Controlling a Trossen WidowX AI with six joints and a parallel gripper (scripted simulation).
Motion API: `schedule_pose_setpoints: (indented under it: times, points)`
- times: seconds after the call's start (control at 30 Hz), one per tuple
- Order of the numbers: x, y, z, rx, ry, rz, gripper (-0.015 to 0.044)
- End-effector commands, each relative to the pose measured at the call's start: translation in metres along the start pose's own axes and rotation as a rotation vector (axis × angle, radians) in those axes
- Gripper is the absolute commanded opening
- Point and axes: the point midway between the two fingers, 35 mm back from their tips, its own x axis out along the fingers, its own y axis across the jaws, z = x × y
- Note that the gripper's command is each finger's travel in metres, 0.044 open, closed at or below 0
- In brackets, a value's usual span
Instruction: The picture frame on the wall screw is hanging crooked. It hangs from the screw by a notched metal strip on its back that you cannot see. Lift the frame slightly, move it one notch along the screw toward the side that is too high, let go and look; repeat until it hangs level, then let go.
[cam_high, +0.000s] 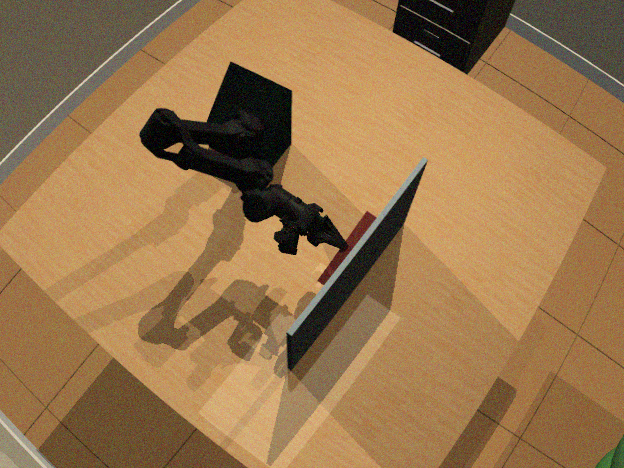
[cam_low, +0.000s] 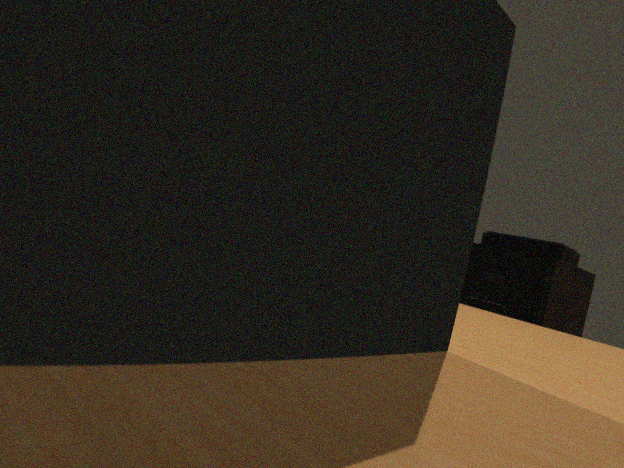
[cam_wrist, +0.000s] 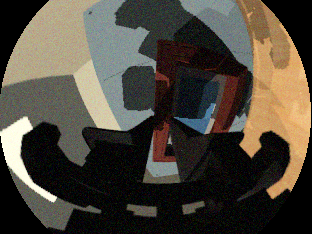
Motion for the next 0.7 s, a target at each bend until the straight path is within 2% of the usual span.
schedule_pose_setpoints:
  times: [0.0, 0.67]
  points:
    - [0.0001, 0.0018, -0.0015, -0.005, 0.003, 0.009, 0.0]
    - [0.0001, 0.0021, -0.0043, -0.005, 0.003, 0.009, 0.0]
